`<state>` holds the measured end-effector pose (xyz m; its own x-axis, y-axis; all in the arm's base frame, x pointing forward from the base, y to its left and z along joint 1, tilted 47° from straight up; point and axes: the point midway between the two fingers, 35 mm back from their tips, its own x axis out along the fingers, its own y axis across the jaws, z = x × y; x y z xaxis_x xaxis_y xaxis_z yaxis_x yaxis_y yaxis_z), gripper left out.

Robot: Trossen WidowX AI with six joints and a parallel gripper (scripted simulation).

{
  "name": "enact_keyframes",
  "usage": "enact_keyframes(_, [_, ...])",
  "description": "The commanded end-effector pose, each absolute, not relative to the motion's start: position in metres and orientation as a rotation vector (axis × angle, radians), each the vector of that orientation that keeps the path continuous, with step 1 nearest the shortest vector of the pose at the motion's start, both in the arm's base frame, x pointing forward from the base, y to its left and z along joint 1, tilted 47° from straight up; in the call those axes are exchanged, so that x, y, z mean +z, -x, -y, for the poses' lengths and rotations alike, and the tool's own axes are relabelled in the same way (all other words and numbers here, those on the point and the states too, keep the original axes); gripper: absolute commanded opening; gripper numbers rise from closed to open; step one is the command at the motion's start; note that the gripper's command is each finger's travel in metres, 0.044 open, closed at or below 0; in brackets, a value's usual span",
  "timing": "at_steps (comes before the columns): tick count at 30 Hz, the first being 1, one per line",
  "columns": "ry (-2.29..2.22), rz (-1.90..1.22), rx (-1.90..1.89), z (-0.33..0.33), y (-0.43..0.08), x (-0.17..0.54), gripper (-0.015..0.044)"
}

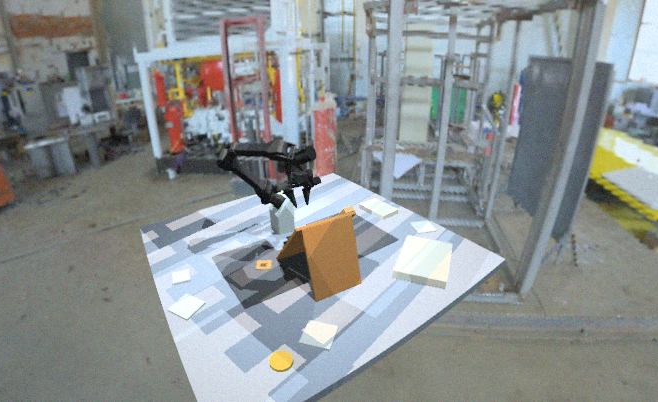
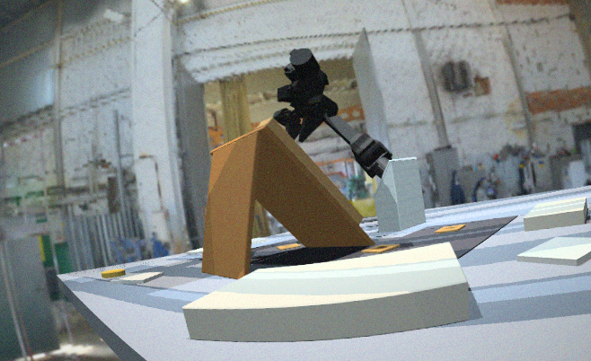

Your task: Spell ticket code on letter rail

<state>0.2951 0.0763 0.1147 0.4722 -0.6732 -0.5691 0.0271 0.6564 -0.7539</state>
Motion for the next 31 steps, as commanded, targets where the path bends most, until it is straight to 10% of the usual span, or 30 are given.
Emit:
enact_keyframes(1, [0.771, -0.819, -0.401, -0.102, -0.264, 0.123, 0.0315])
enact_keyframes(6, [0.764, -0.698, -0.333, -0.117, -0.243, 0.127, 0.0440])
enact_keyframes(31, [0.764, -0.698, -0.333, -0.117, -0.243, 0.127, 0.0440])
